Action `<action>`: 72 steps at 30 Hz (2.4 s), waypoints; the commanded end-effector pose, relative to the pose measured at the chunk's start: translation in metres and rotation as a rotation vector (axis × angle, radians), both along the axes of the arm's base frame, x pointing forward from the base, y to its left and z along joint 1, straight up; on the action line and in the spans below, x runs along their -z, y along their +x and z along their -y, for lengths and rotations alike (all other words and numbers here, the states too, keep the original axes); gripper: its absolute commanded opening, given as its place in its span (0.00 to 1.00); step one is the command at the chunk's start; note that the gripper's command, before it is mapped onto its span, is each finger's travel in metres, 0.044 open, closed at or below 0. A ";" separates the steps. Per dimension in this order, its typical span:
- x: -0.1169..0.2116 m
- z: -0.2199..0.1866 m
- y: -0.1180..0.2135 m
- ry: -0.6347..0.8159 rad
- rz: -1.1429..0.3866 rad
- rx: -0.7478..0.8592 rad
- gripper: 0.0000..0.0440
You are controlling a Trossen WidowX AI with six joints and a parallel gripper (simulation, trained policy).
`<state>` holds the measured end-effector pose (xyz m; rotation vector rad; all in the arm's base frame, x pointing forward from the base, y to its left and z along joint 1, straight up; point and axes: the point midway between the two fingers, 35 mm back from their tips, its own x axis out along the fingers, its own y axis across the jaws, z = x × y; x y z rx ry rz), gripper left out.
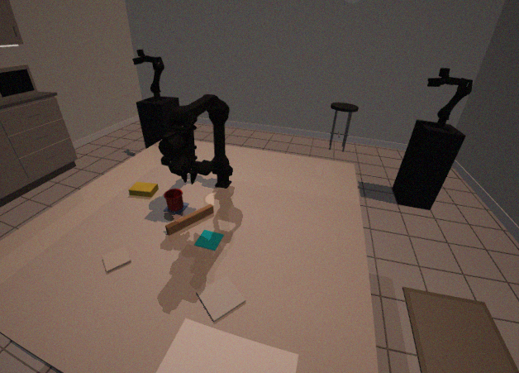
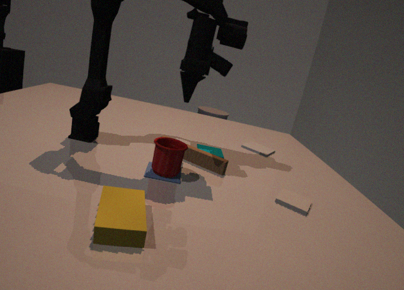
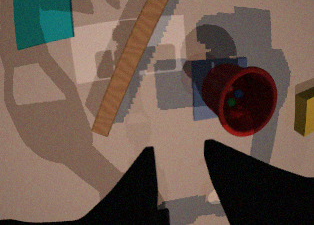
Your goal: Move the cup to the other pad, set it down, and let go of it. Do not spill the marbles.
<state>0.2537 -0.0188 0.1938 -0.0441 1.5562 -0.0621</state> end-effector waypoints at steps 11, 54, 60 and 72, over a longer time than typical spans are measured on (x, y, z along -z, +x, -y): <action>0.018 0.016 0.000 -0.008 -0.065 0.020 0.29; 0.109 0.063 -0.013 0.035 -0.219 -0.145 0.40; 0.125 0.063 -0.016 0.060 -0.232 -0.227 0.40; 0.133 0.066 -0.016 0.078 -0.228 -0.410 0.00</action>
